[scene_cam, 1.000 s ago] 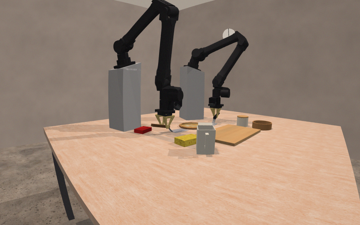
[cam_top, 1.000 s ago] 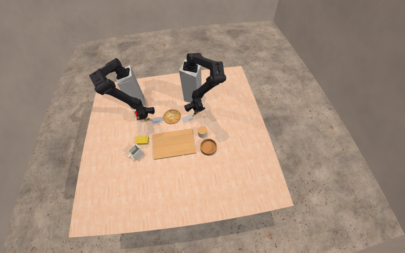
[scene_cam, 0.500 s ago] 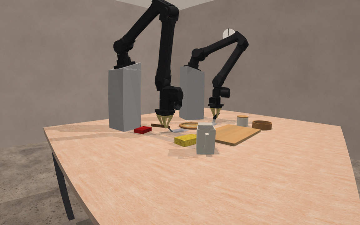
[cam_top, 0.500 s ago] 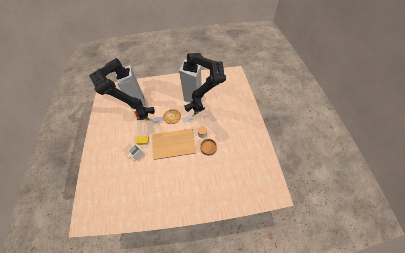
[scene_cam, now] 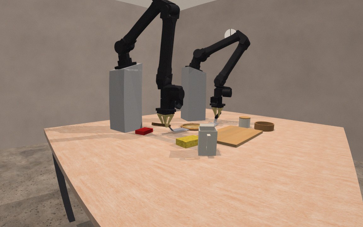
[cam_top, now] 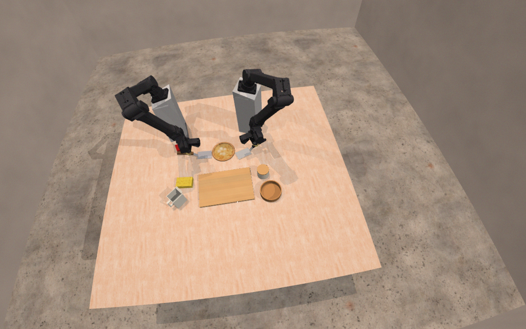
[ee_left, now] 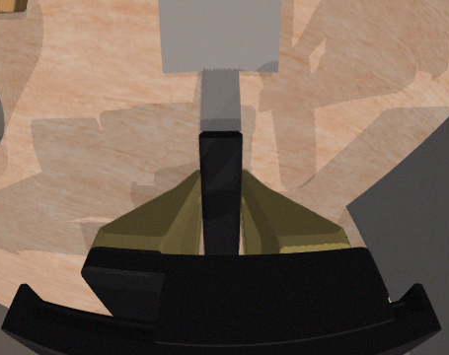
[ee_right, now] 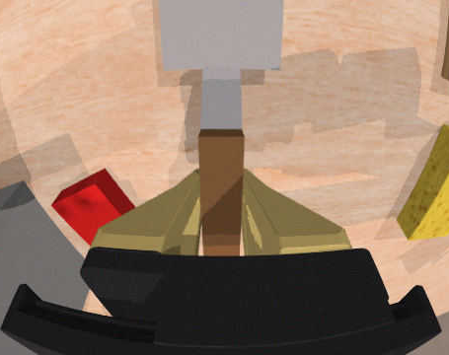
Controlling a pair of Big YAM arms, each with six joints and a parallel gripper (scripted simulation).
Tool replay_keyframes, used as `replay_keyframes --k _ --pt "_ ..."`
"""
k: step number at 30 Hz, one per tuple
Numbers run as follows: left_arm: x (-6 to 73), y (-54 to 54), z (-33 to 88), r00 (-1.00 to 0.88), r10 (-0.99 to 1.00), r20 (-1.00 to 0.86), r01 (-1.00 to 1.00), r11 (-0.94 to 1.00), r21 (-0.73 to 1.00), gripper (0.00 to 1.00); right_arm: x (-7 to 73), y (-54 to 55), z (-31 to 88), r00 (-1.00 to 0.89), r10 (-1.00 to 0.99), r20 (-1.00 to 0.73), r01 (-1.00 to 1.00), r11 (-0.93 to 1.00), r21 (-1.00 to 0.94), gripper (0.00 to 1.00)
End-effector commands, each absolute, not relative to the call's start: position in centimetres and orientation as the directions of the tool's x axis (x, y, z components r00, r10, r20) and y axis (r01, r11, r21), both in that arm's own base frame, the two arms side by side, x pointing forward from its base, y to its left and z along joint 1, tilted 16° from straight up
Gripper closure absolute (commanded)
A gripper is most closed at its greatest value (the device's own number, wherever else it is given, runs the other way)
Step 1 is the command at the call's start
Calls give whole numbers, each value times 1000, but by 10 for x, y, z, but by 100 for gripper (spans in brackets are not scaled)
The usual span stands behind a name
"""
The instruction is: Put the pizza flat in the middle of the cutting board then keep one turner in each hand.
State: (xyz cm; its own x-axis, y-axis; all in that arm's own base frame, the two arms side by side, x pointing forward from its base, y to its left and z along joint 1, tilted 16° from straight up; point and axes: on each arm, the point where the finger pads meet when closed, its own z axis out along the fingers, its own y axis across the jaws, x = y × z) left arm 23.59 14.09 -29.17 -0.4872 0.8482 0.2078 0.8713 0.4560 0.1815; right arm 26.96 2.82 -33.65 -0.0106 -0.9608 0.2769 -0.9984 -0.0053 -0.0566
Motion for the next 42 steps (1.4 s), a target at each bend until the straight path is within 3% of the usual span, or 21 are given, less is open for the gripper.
replay_keyframes --k 1,42 --pt "228 128 -269 -479 854 202 876 451 172 94 274 41 -319 -12 -964 267 -998 -7 -69 94" --pt "223 107 -189 -477 855 204 877 446 180 94 267 64 -237 -6 -964 264 -997 -14 -73 94"
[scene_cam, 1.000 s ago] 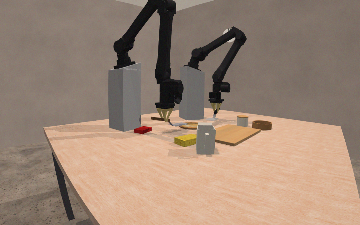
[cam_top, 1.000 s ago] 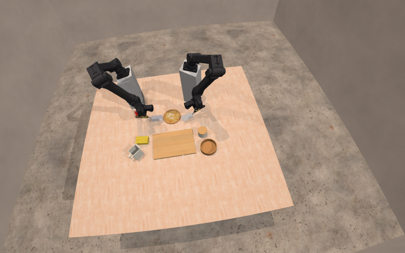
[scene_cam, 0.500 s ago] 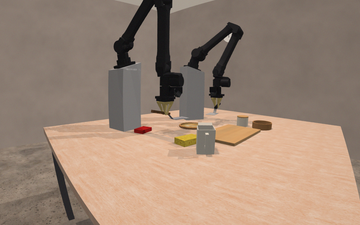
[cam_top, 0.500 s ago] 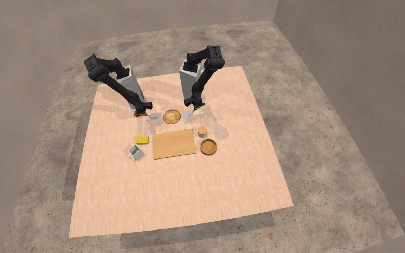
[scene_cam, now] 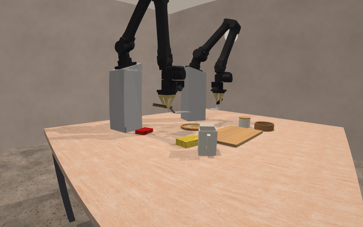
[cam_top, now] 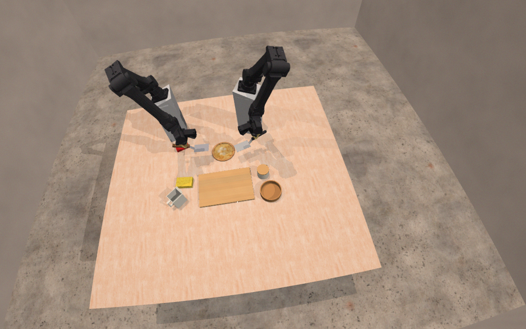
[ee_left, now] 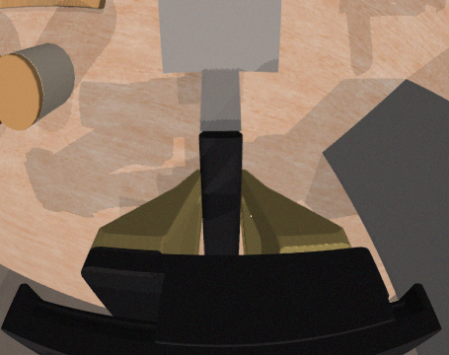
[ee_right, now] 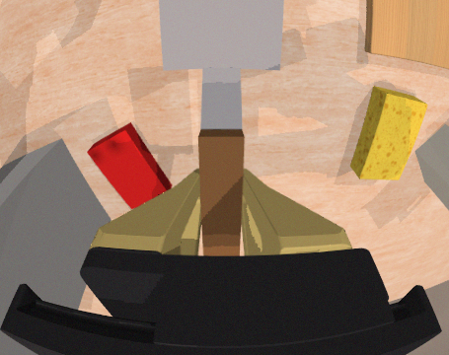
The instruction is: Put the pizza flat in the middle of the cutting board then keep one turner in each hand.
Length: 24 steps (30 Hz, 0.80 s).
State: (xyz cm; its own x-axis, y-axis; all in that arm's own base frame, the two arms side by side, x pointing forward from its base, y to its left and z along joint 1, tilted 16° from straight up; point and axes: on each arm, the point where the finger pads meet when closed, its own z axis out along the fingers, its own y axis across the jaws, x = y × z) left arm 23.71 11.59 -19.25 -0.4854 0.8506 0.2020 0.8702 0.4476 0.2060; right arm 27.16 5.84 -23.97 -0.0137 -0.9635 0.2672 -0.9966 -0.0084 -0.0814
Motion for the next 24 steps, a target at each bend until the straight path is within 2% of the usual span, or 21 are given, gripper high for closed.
replay_keyframes --k 1,7,12,19,24 --pt "224 105 -184 -482 852 203 874 451 183 94 269 63 -230 -27 -965 262 -997 6 -81 94" --pt "245 110 -169 -487 851 196 869 448 211 94 277 75 -215 -20 -966 257 -996 -3 -90 94" --pt "212 106 -183 -479 853 208 877 451 167 94 261 55 -228 -30 -964 266 -997 11 -74 94" --pt "242 115 -174 -486 851 199 870 448 208 94 271 64 -225 -4 -964 268 -998 -15 -67 94" --pt "231 110 -173 -481 853 200 873 445 201 94 267 59 -228 -10 -964 265 -997 -10 -73 94"
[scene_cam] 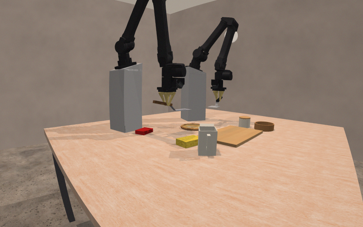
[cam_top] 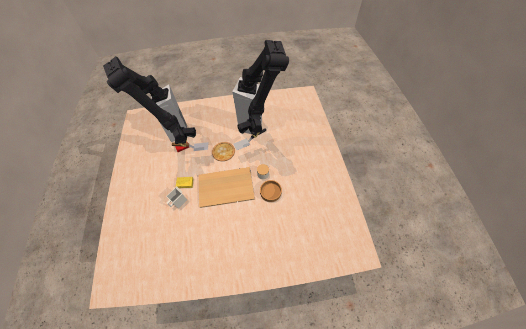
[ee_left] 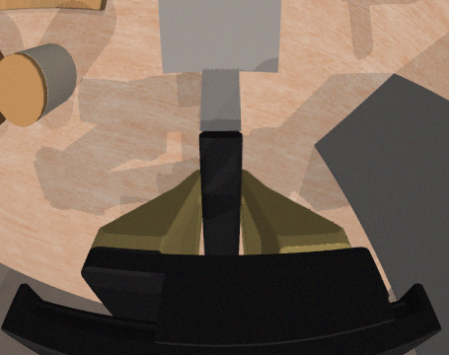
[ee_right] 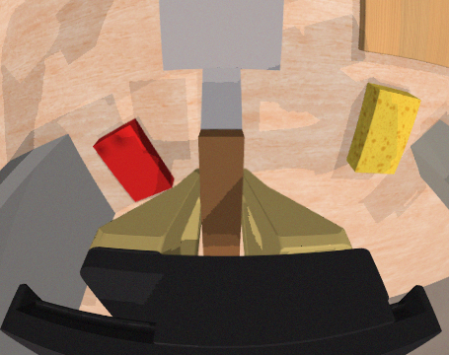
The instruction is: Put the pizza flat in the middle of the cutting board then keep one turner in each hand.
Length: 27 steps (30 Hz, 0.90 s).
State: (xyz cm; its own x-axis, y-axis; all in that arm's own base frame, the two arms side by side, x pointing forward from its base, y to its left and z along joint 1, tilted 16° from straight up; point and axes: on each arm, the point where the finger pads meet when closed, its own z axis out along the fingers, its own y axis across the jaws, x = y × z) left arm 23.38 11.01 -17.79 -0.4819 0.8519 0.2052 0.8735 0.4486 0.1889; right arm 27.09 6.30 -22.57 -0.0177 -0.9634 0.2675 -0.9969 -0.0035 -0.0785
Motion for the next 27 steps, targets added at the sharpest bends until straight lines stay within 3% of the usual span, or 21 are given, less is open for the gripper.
replay_keyframes --k 1,10,19,27 --pt "220 107 -178 -478 854 206 877 448 174 94 264 57 -228 -11 -964 266 -997 -8 -71 94" --pt "227 107 -175 -483 852 201 873 450 189 94 277 71 -216 36 -956 291 -995 -62 -80 94" --pt "194 93 -162 -428 844 323 904 395 166 94 300 88 -183 244 -814 527 -961 -277 16 94" --pt "203 94 -154 -401 831 385 916 355 187 94 291 69 -188 197 -829 524 -975 -220 18 94"
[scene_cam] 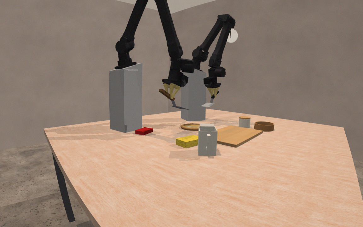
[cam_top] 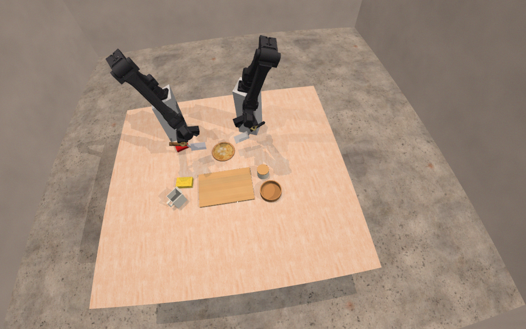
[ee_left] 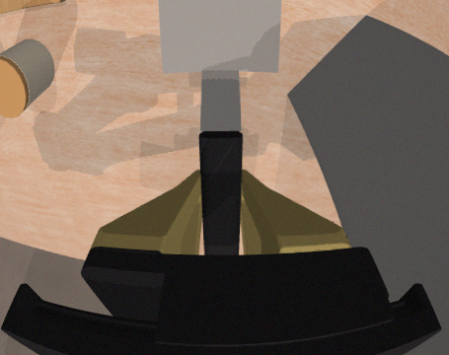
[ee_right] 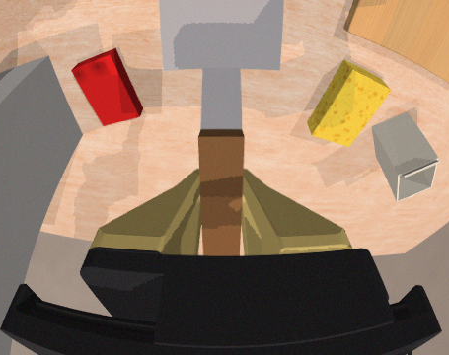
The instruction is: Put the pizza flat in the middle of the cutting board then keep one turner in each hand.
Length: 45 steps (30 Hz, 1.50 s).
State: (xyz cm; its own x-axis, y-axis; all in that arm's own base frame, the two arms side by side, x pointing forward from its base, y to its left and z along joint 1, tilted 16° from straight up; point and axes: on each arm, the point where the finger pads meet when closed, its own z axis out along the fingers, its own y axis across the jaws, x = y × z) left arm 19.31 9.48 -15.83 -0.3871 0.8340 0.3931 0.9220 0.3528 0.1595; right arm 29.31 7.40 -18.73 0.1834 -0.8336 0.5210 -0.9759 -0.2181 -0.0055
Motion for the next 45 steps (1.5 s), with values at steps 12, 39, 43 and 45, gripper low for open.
replay_keyframes --k 12,39,43,45 --pt "188 92 -146 -368 804 468 930 329 166 94 297 81 -189 194 -833 518 -973 -231 -6 94" --pt "181 97 -174 -356 807 471 934 321 156 94 306 67 -217 182 -836 517 -976 -217 -8 94" --pt "161 97 -178 -342 809 478 938 321 129 94 294 58 -224 188 -832 521 -976 -217 4 94" --pt "177 99 -185 -350 809 473 936 319 148 94 303 61 -228 183 -835 518 -976 -219 -8 94"
